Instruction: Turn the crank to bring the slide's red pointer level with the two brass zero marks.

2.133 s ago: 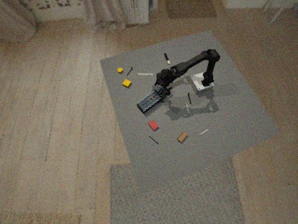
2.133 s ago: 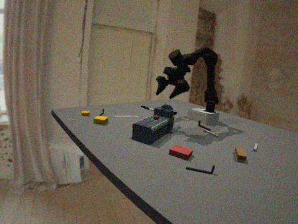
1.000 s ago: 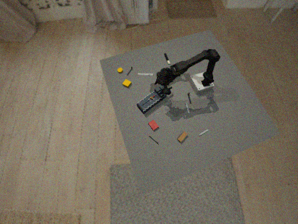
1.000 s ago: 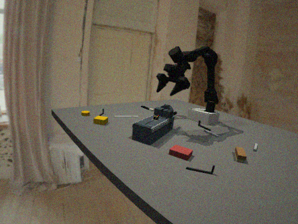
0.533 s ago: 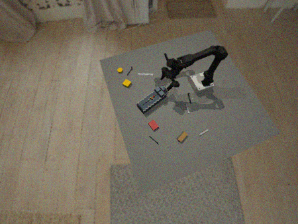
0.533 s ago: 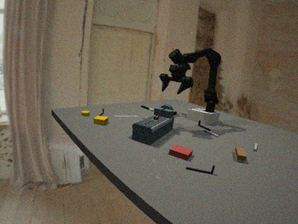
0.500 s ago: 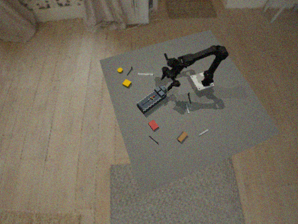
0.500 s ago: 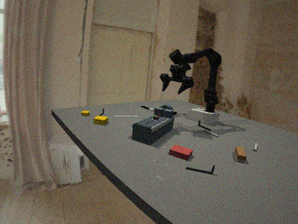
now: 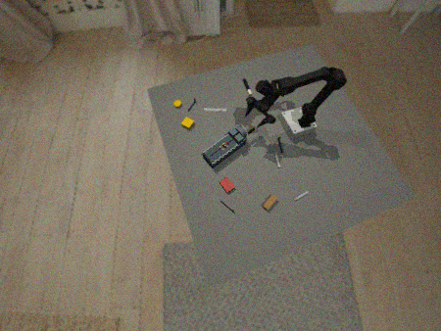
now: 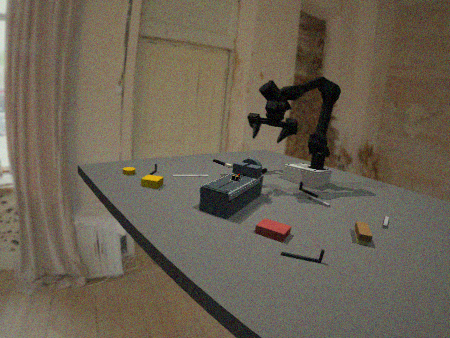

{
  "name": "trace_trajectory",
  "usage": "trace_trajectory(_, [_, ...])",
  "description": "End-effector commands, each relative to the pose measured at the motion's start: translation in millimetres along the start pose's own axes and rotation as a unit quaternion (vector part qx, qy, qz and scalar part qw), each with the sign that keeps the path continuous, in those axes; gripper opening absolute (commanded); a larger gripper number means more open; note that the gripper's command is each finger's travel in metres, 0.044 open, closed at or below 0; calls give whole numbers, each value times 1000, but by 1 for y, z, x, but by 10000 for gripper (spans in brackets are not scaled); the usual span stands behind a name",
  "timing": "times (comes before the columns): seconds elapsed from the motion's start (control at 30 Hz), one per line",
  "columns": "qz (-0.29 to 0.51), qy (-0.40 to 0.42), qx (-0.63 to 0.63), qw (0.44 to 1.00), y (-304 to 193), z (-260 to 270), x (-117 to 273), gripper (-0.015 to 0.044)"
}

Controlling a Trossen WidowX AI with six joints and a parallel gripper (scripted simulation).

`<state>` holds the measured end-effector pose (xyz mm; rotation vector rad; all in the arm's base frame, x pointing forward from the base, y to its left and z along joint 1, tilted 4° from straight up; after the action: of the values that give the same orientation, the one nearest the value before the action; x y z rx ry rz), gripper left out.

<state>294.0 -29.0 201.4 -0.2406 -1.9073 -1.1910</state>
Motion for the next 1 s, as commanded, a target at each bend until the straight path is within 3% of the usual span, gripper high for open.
trace_trajectory(0.0, [-1, 1, 3, 1000, -10, 1, -10, 440])
trace_trajectory(0.43, [0, 1, 3, 1000, -56, 13, -55, 440])
trace_trajectory(0.97, [0, 1, 2, 1000, -71, 15, -72, 440])
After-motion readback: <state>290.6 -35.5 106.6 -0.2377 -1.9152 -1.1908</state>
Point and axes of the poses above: the point midway between the two fingers, 35 mm back from their tips, its own x axis back along the fingers, its own z axis across the jaws, y = z × x, the point moved 8 cm from there along x, back along the fingers, and after that the axes turned 12 degrees about x, right-handed, at the moved point
